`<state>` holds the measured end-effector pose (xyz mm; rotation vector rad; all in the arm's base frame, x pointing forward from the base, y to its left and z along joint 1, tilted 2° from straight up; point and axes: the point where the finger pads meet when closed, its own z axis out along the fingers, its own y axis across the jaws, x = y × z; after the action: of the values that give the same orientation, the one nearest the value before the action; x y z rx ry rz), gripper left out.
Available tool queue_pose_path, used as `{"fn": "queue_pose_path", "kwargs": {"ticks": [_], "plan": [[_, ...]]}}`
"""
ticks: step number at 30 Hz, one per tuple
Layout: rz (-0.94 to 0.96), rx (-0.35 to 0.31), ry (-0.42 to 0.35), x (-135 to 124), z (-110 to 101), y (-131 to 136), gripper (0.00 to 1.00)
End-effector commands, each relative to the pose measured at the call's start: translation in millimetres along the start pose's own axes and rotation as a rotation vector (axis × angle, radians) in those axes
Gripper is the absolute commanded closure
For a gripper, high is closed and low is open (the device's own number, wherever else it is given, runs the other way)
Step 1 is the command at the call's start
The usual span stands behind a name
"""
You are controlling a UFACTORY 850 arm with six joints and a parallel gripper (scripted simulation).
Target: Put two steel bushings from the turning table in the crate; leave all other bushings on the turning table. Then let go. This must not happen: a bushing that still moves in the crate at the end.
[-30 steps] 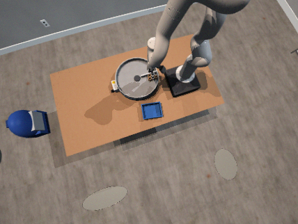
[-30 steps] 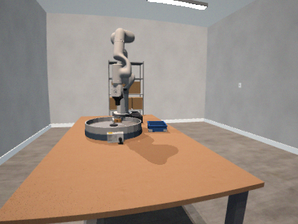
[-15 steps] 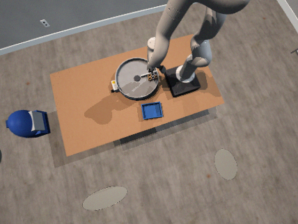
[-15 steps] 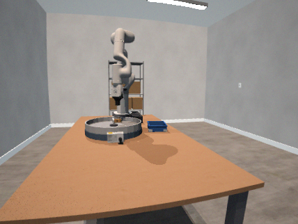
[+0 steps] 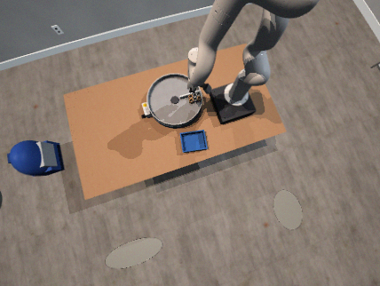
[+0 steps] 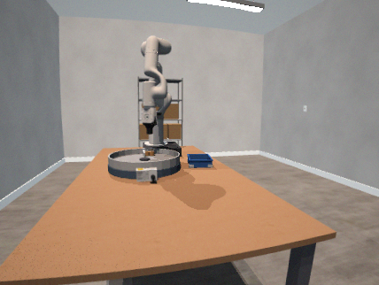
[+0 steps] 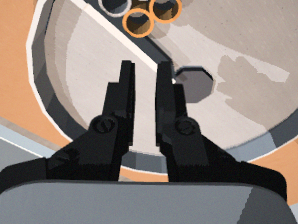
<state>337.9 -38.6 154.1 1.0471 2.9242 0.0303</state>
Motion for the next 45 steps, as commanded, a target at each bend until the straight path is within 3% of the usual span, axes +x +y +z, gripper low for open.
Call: {"fn": "queue_pose_path", "kwargs": {"ticks": [1, 14, 17, 21, 29, 31, 34, 38, 45], "plan": [[0.000, -0.001, -0.001, -0.6, -0.4, 0.4, 0.87], [-0.007, 0.003, 0.012, -0.2, 1.1, 0.4, 0.90], [-0.026, 0.012, 0.046, 0.8, 4.9, 0.5, 0.90], [-0.072, 0.025, 0.131, 4.1, 13.8, 2.0, 0.90], [-0.213, 0.075, 0.391, 13.9, 41.3, 4.7, 0.90], [-0.213, 0.075, 0.391, 13.9, 41.3, 4.7, 0.90], [-0.282, 0.101, 0.516, 18.1, 54.8, 6.0, 0.90], [-0.341, 0.123, 0.624, 21.7, 66.4, 7.2, 0.90], [-0.375, 0.135, 0.688, 23.9, 73.3, 7.8, 0.90]]}}
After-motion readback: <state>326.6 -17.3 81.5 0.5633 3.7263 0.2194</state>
